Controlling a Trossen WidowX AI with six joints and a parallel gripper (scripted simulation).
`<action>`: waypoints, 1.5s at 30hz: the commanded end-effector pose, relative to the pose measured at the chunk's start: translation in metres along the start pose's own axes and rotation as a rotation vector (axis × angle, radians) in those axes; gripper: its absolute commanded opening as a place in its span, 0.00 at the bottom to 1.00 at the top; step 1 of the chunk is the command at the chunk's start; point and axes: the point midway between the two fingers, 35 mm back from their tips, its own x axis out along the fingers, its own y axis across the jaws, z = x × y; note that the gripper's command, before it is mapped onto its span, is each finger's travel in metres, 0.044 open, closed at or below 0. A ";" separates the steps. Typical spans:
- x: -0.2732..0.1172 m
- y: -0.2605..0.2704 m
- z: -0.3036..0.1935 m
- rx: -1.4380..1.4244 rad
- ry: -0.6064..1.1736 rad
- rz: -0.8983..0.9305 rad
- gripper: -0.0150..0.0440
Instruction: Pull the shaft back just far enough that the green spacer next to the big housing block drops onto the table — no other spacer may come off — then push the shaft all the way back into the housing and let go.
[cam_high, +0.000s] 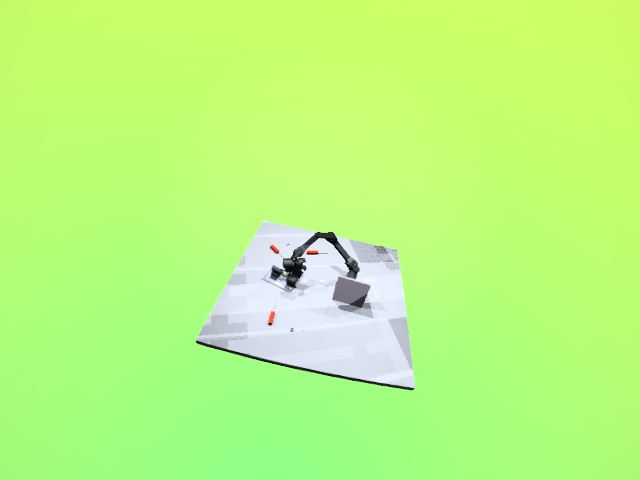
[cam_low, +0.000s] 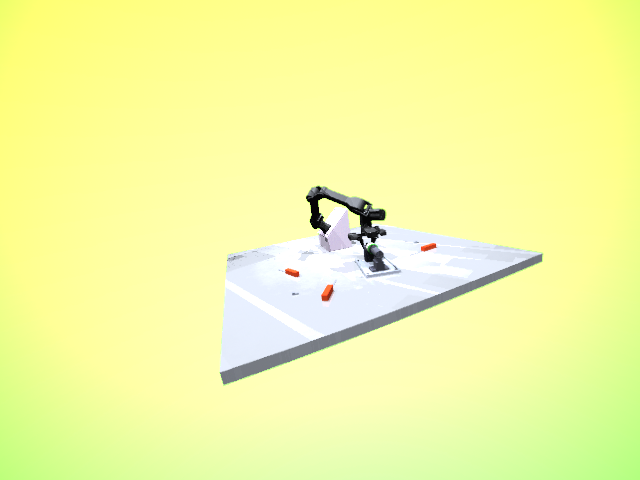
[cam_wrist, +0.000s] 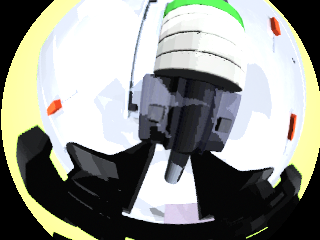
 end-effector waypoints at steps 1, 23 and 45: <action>0.000 0.000 0.000 0.000 0.000 0.000 0.42; 0.000 0.000 -0.008 -0.003 -0.002 -0.003 0.25; 0.000 0.000 -0.017 -0.003 -0.002 -0.003 0.25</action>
